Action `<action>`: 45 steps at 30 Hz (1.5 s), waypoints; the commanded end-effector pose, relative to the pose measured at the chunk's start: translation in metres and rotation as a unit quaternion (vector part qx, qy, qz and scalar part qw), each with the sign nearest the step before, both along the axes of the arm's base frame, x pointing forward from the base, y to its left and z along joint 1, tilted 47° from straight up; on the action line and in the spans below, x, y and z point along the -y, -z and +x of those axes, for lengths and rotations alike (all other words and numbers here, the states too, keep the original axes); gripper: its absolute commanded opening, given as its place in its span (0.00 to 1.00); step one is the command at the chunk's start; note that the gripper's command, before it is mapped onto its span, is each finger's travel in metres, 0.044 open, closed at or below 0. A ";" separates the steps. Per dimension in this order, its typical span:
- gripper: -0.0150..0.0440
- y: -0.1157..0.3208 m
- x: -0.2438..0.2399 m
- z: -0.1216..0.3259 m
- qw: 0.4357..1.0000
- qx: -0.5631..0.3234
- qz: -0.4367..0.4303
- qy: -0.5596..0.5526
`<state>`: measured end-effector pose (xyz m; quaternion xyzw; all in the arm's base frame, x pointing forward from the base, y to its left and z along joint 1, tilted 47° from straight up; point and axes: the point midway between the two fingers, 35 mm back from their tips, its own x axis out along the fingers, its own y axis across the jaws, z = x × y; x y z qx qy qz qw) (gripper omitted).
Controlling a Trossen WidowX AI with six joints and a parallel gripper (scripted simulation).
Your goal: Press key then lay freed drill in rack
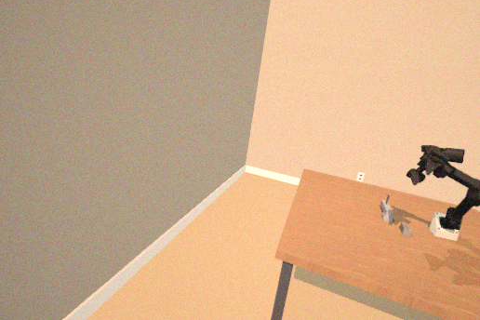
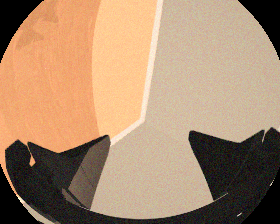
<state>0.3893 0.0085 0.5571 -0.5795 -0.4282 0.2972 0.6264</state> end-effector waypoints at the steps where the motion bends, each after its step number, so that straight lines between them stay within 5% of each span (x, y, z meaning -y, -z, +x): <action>1: 0.89 0.000 0.000 0.000 1.000 0.000 0.000 0.000; 9: 0.53 0.001 0.002 0.002 1.000 -0.004 0.004 0.002; 15: 0.26 0.047 0.057 0.059 0.982 -0.138 0.110 0.066; 28: 0.25 0.223 0.171 0.133 0.825 -0.440 0.280 0.217; 38: 0.25 0.345 0.222 0.115 0.664 -0.590 0.352 0.295; 45: 0.25 0.454 0.237 0.069 0.482 -0.716 0.373 0.340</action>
